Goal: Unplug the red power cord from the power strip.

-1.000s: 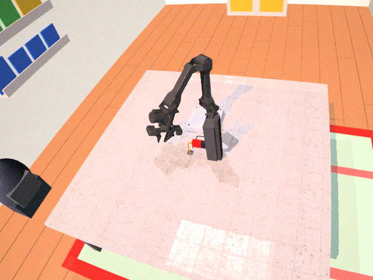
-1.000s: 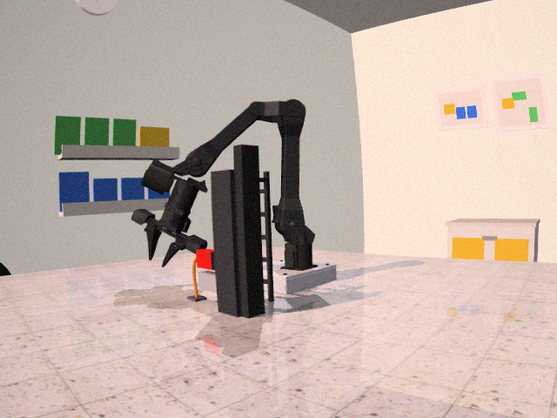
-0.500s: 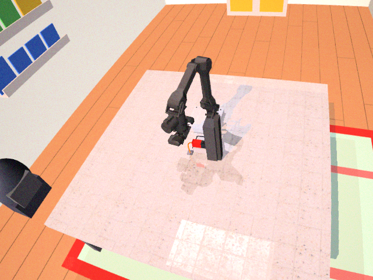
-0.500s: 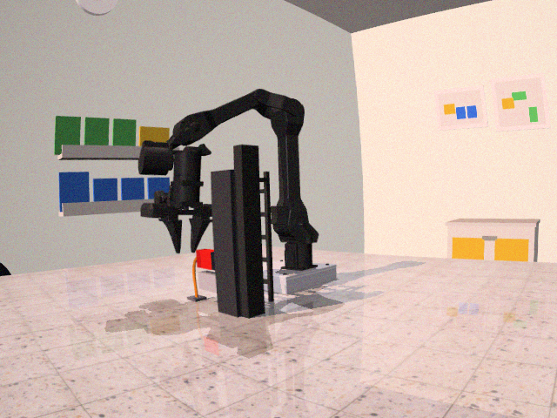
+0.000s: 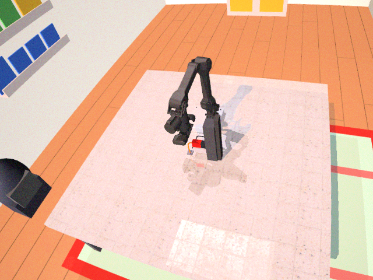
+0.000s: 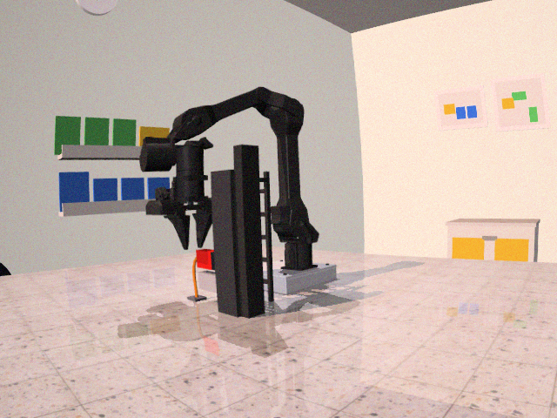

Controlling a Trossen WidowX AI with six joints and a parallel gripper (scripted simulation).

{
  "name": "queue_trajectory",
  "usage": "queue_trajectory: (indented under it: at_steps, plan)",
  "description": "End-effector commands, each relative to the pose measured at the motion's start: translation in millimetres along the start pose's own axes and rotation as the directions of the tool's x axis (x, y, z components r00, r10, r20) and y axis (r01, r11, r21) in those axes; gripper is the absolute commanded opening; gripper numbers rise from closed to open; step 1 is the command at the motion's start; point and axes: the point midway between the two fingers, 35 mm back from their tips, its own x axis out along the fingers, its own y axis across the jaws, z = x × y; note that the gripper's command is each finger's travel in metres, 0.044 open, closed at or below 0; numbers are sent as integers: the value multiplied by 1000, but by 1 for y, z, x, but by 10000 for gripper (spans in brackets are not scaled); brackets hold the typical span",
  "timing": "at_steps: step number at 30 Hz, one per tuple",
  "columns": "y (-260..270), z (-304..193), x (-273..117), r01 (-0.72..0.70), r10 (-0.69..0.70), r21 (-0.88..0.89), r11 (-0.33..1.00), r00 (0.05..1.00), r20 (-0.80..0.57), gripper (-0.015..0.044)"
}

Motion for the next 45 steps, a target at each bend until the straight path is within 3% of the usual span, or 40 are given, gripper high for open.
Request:
queue_trajectory:
  at_steps: [1,22,40,45]
  plan:
    - [1,-6,-1,-2,2,-8,1000,1000,-6,160]
    - [1,-40,-1,-2,2,-8,1000,1000,-8,160]
    - [1,-41,11,-2,1,-8,1000,1000,-8,160]
    - [1,-40,8,-1,1,-14,1000,1000,-4,48]
